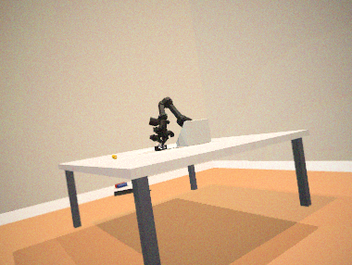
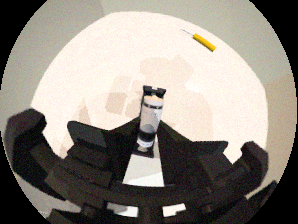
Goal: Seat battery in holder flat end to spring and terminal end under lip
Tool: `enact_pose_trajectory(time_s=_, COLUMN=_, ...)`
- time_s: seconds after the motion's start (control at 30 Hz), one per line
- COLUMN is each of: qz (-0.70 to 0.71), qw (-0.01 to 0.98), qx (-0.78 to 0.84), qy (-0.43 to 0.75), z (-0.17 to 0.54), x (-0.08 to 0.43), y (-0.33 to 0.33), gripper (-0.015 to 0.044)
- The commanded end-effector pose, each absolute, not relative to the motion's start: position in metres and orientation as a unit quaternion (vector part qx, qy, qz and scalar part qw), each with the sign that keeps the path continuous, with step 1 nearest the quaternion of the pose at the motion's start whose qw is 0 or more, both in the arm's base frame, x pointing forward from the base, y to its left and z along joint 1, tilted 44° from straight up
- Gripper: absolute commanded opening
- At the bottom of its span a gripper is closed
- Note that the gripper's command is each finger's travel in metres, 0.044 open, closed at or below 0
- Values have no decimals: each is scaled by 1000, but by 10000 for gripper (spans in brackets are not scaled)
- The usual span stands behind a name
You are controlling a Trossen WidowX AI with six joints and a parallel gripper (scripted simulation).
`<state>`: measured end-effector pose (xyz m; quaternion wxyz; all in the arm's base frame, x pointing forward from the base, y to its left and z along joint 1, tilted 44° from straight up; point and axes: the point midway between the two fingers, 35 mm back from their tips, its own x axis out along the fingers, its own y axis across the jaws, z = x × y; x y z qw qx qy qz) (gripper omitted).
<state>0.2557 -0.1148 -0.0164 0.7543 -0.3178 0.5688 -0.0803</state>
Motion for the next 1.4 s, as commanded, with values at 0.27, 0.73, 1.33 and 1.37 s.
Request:
enact_pose_trajectory(time_s=0.27, qz=-81, qw=744, qx=-313, qy=585, z=-19, x=249, y=-116, gripper=81)
enact_pose_trajectory(time_s=0.73, qz=-91, qw=723, qx=-296, qy=617, z=-23, x=252, y=-117, gripper=81)
enact_pose_trajectory(time_s=1.33, qz=-105, qw=694, qx=-278, qy=655, z=-26, x=256, y=-118, gripper=81)
enact_pose_trajectory(time_s=1.37, qz=-106, qw=693, qx=-277, qy=657, z=-27, x=256, y=-118, gripper=81)
